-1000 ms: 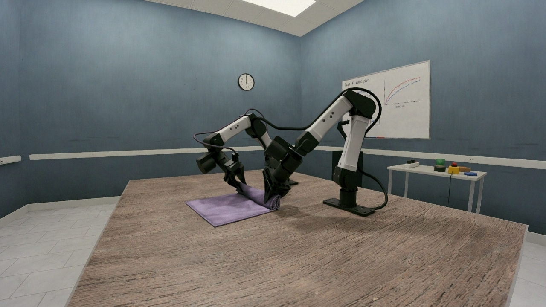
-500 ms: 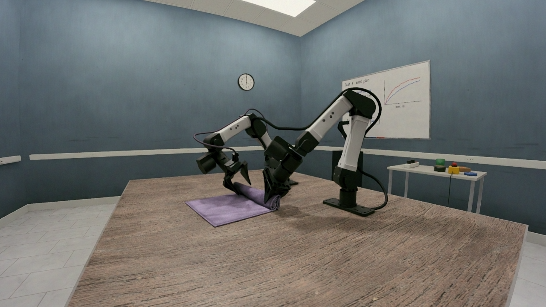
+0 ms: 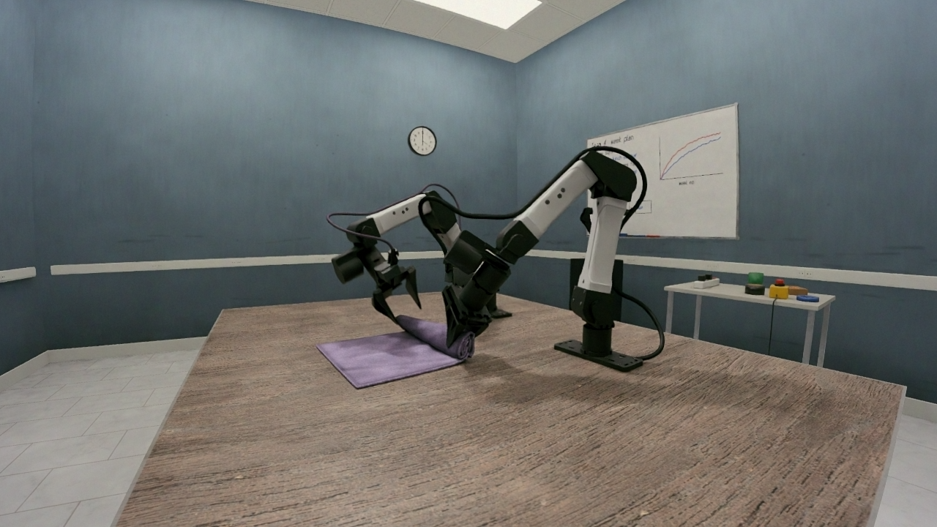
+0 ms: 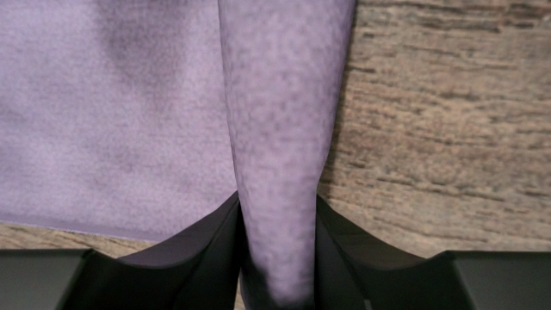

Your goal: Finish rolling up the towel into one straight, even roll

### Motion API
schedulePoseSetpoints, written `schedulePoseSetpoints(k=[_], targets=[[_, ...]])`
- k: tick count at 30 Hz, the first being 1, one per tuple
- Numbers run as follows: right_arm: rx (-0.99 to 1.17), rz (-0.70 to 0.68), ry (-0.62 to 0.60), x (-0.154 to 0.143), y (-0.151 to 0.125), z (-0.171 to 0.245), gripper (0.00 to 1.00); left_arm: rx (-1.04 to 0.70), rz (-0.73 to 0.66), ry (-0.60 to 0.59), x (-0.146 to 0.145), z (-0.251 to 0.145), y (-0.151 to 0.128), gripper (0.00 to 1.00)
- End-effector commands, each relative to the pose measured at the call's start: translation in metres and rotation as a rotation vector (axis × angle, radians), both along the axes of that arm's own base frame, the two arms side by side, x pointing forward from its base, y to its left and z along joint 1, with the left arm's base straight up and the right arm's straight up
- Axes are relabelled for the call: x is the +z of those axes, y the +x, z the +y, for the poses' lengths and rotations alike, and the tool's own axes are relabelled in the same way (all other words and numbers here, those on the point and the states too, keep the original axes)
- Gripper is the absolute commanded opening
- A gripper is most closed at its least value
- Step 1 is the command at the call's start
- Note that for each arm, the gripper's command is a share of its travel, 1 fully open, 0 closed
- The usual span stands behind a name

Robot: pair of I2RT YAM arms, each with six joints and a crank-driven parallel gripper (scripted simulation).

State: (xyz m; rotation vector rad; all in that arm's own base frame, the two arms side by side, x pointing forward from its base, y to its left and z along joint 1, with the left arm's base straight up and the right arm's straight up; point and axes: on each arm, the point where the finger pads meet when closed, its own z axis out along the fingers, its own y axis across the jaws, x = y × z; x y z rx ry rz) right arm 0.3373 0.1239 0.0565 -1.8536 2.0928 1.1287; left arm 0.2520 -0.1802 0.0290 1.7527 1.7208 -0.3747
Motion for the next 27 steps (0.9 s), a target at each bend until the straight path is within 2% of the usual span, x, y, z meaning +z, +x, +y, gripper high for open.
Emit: schedulePoseSetpoints(k=[1,7,13,15,27], targets=[[0.123,0.142,0.009,0.021,0.012,-0.008,0.85,-0.013,0.085,-0.021,0.005,-0.004,-0.001,0.32],[0.122,0.132,0.010,0.027,0.017,-0.013,0.86,-0.012,0.247,-0.033,0.007,-0.004,-0.001,0.32],[0.114,0.003,0.023,0.028,0.012,-0.007,0.88,-0.011,0.431,-0.047,0.009,-0.004,-0.001,0.32],[0.114,0.003,0.023,0.028,0.012,-0.007,0.88,-0.011,0.431,-0.047,0.009,-0.004,-0.001,0.32],[0.082,-0.476,0.069,0.031,-0.005,0.013,0.93,-0.008,0.789,-0.074,0.013,-0.004,-0.001,0.32]])
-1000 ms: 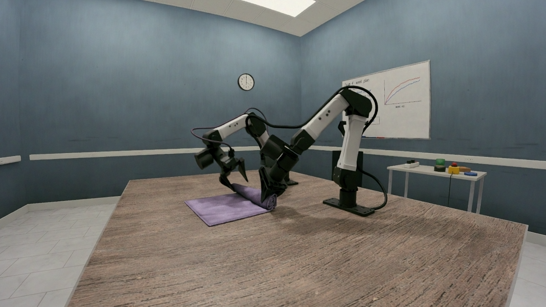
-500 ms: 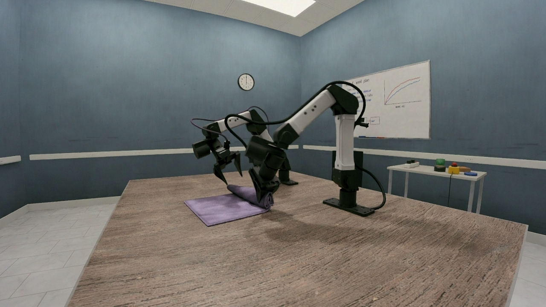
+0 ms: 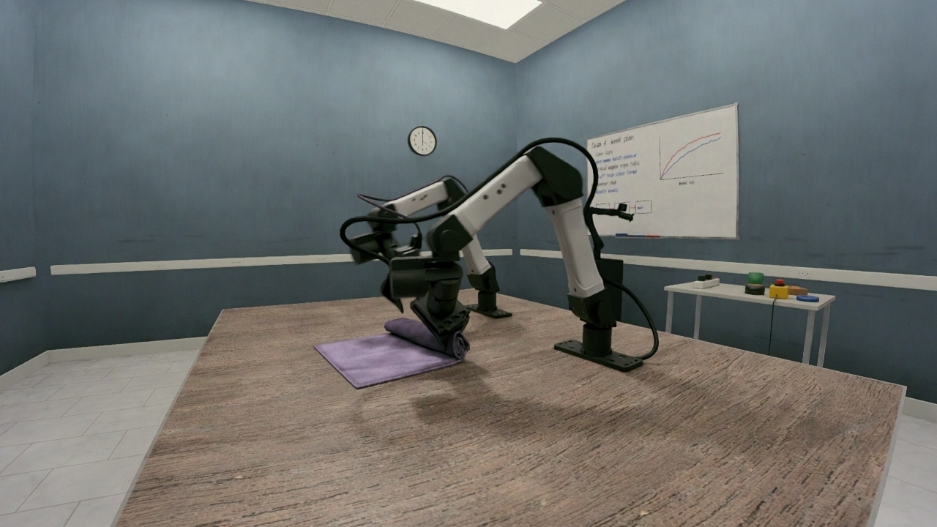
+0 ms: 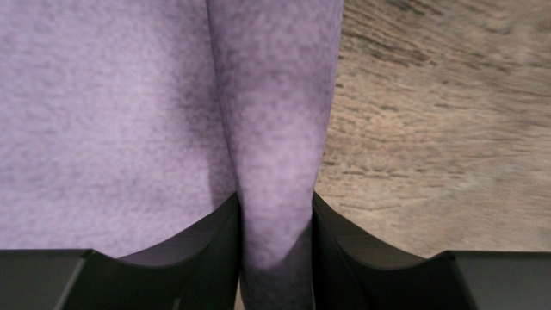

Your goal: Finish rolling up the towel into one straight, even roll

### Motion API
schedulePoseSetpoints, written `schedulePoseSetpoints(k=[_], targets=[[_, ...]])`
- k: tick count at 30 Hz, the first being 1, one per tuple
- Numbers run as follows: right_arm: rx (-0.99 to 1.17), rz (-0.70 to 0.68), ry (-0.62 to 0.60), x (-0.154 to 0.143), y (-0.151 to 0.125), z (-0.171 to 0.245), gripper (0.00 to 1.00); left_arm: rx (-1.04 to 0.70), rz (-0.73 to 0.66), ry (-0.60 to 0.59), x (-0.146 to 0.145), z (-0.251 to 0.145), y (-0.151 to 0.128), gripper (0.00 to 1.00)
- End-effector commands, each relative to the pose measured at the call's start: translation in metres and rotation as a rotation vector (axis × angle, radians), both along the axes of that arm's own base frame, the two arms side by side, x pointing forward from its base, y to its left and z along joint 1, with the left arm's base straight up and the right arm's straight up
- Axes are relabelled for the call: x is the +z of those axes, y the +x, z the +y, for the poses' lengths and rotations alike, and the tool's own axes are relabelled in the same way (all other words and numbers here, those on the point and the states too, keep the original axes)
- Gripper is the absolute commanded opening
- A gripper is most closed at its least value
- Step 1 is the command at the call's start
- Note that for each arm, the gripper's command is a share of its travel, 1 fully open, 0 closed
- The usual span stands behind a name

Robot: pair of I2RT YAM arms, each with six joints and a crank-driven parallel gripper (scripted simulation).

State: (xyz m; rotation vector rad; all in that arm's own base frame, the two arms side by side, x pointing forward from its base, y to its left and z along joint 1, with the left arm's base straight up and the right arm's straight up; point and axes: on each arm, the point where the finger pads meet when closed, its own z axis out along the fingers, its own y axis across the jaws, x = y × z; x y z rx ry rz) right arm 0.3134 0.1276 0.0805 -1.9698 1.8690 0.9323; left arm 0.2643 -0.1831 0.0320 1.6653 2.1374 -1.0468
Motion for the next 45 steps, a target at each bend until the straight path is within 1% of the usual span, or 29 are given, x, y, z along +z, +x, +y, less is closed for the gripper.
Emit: schedulePoseSetpoints(k=[1,3,5,9,13,17,22,27,30,33,37,39,45], targets=[[-0.013,-0.296,0.044,0.007,0.018,0.011,0.93,-0.033,0.170,-0.038,0.010,-0.001,-0.013,0.32],[-0.019,-0.371,0.056,0.007,0.015,0.015,0.94,-0.033,0.218,-0.042,0.011,-0.001,-0.013,0.32],[-0.019,-0.371,0.056,0.007,0.015,0.015,0.94,-0.033,0.218,-0.042,0.011,-0.001,-0.013,0.32],[-0.028,-0.495,0.074,0.008,0.011,0.020,0.96,-0.032,0.299,-0.049,0.011,-0.001,-0.013,0.32],[-0.033,-0.567,0.085,0.008,0.008,0.023,0.97,-0.031,0.356,-0.054,0.012,-0.001,-0.013,0.32],[-0.034,-0.577,0.087,0.008,0.008,0.023,0.98,-0.030,0.382,-0.057,0.012,-0.001,-0.013,0.32],[-0.029,-0.576,0.088,0.009,0.013,0.023,0.98,-0.030,0.383,-0.057,0.011,-0.001,-0.013,0.32],[0.004,-0.575,0.098,0.016,0.039,0.018,0.98,-0.030,0.383,-0.057,0.002,-0.001,-0.013,0.32],[0.010,-0.575,0.100,0.016,0.043,0.018,0.98,-0.030,0.383,-0.057,0.000,-0.001,-0.013,0.32],[0.009,-0.575,0.099,0.008,0.042,0.018,0.98,-0.030,0.383,-0.057,0.000,-0.001,-0.013,0.32],[0.007,-0.575,0.099,-0.012,0.040,0.018,0.98,-0.030,0.383,-0.057,0.000,-0.001,-0.013,0.32],[0.007,-0.575,0.099,-0.012,0.040,0.018,0.98,-0.030,0.383,-0.057,0.000,-0.001,-0.013,0.32],[0.003,-0.575,0.098,-0.043,0.037,0.019,0.98,-0.030,0.383,-0.057,0.000,-0.001,-0.013,0.32]])
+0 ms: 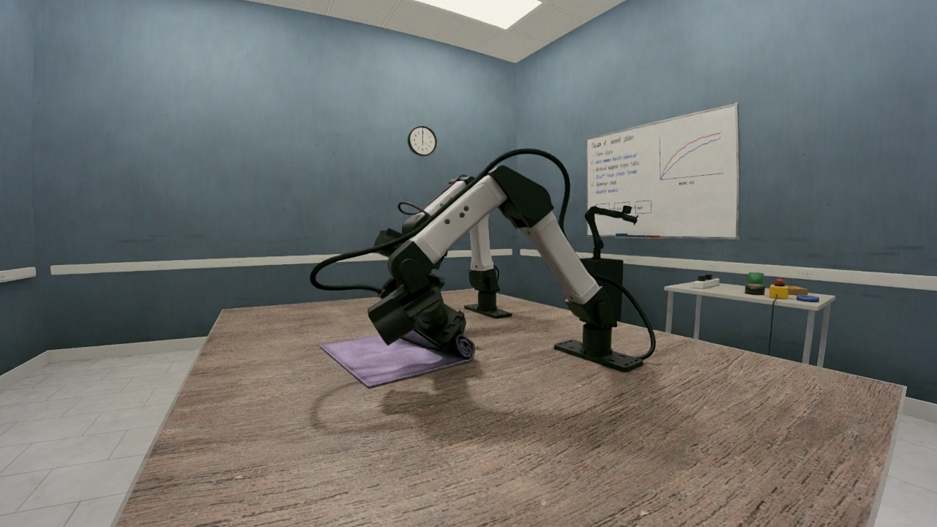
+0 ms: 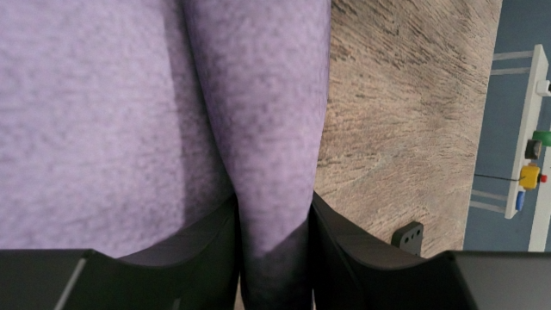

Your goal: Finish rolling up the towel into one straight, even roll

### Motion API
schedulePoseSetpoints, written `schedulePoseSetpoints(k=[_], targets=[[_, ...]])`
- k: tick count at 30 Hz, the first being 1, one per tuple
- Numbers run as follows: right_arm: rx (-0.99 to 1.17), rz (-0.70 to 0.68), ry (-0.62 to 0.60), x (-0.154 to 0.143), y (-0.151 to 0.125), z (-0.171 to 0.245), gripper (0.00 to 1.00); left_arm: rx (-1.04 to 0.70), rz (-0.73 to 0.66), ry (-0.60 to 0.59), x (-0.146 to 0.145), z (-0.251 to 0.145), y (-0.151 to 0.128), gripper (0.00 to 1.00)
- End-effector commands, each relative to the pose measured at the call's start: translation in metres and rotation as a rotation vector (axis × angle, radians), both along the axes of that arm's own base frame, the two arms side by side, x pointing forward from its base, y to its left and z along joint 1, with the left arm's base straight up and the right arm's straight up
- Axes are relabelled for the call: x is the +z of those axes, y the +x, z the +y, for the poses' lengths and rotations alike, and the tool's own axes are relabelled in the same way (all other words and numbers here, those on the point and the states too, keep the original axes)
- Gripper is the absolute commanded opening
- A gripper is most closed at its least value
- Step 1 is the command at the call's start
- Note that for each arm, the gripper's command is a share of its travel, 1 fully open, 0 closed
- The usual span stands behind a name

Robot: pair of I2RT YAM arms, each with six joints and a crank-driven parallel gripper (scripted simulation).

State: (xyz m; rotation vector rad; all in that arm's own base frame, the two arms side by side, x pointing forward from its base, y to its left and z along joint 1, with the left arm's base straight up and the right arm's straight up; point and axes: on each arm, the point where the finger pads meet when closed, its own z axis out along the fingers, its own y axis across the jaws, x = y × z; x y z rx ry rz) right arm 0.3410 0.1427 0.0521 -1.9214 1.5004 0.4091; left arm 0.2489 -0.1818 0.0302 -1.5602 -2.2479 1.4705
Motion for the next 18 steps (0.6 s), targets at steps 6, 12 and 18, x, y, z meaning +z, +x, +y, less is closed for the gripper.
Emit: schedulePoseSetpoints(k=[6,12,18], targets=[[0.005,-0.039,0.013,-0.025,0.014,0.007,0.98,0.008,0.005,-0.020,0.002,-0.002,0.002,0.32],[0.005,-0.039,0.013,-0.023,0.021,0.010,0.98,0.008,0.005,-0.020,0.002,-0.002,0.002,0.32],[0.005,-0.039,0.013,-0.023,0.021,0.010,0.72,0.008,0.005,-0.020,0.002,-0.002,0.002,0.32]])
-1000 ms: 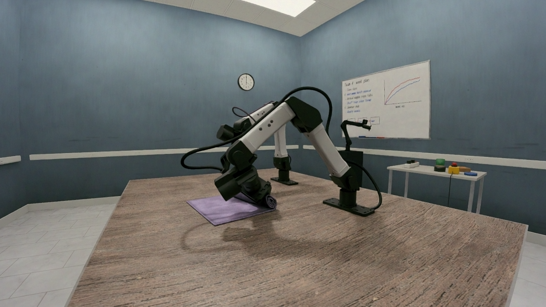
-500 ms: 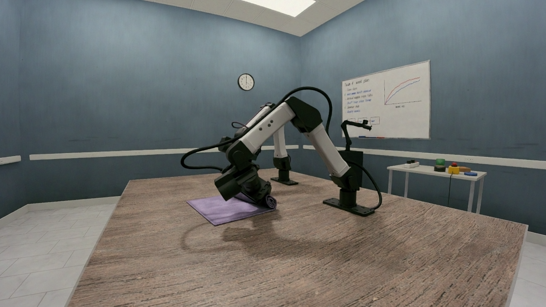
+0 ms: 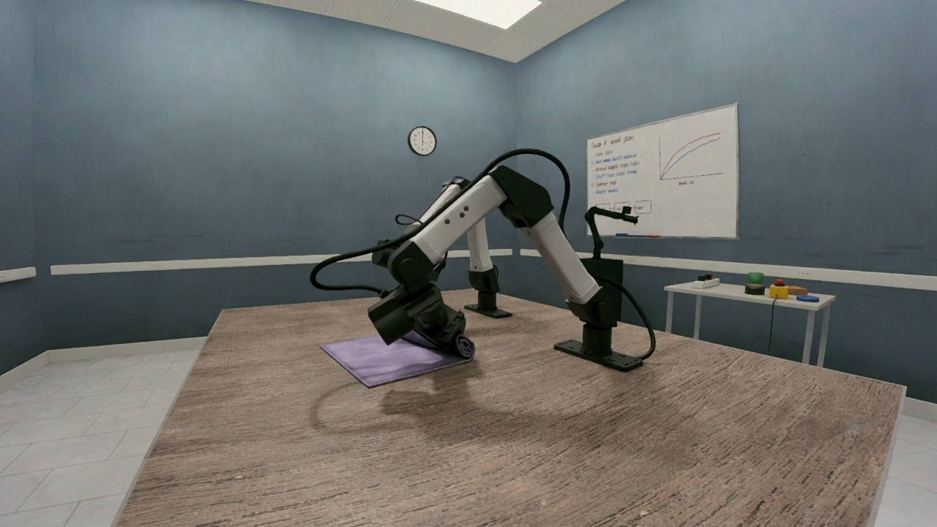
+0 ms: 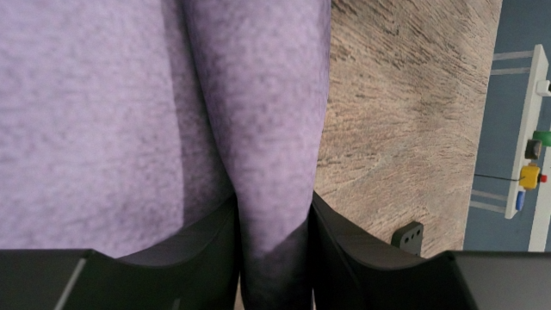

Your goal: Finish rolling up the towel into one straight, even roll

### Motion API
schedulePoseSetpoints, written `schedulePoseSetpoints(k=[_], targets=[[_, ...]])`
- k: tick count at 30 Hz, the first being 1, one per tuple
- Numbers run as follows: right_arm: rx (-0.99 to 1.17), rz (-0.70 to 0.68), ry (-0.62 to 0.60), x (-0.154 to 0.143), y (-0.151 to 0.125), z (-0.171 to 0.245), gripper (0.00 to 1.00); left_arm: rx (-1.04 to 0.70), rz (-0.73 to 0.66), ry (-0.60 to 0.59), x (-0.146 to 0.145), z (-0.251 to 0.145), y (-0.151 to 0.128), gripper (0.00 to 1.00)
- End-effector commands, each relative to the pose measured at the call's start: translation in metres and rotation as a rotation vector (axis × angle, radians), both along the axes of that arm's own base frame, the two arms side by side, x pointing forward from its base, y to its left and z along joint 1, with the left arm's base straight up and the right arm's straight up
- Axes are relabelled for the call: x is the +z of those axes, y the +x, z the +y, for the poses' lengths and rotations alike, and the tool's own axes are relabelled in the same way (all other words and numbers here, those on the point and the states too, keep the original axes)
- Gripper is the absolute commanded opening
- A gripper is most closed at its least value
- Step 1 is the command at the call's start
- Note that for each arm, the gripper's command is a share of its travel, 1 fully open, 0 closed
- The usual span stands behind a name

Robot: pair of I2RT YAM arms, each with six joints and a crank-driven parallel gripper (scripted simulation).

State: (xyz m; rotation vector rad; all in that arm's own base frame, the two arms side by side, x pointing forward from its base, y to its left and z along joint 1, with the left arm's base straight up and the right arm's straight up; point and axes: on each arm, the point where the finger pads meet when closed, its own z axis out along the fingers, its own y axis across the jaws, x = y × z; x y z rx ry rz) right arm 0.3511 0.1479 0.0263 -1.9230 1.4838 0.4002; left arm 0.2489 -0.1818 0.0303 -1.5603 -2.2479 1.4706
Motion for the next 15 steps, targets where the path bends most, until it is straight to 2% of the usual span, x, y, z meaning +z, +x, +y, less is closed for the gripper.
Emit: schedulePoseSetpoints(k=[1,4,15], targets=[[-0.001,-0.025,0.010,0.0029,0.0112,0.0053,0.68,0.008,0.005,-0.020,0.0021,-0.0020,0.0021,0.32],[-0.001,-0.025,0.010,0.0029,0.0112,0.0053,0.55,0.008,0.005,-0.020,0.0021,-0.0020,0.0021,0.32],[-0.001,-0.025,0.010,0.0029,0.0112,0.0053,0.46,0.008,0.005,-0.020,0.0021,-0.0020,0.0021,0.32]])
